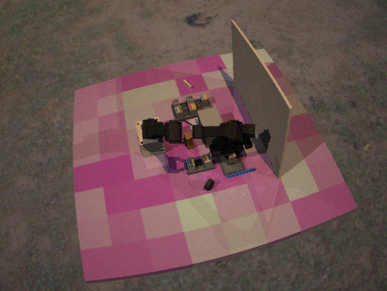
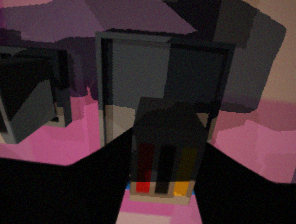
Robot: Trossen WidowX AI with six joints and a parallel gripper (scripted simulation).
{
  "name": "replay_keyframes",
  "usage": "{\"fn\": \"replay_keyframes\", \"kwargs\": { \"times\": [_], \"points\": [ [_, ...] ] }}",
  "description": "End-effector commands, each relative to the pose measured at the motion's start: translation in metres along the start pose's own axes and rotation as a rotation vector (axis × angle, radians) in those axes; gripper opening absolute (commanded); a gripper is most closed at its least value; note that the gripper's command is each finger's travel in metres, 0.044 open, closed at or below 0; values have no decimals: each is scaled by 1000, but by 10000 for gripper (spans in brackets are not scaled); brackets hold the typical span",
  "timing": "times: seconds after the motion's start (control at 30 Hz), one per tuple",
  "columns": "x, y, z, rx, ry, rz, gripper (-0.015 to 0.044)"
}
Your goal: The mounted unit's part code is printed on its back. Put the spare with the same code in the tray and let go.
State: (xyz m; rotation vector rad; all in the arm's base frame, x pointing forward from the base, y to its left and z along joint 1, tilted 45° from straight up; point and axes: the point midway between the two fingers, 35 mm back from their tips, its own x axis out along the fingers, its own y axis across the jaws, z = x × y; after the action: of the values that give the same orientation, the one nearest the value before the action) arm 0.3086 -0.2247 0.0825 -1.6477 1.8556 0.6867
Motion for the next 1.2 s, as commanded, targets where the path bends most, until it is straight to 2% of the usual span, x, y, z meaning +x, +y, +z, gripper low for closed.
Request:
{"fn": "replay_keyframes", "kwargs": {
  "times": [0.0, 0.2, 0.77, 0.83, 1.0, 1.17],
  "points": [
    [4, 1, 1, -4, -4, -3, 0],
    [9, 2, 0, -5, -2, -2, 0],
    [7, 2, 0, 0, 2, 0, 440],
    [-4, 0, 0, 0, -1, 0, 440],
    [-88, 0, 1, -4, -8, -2, 440],
    [-100, 2, 1, -5, -6, -2, 440]
  ]
}}
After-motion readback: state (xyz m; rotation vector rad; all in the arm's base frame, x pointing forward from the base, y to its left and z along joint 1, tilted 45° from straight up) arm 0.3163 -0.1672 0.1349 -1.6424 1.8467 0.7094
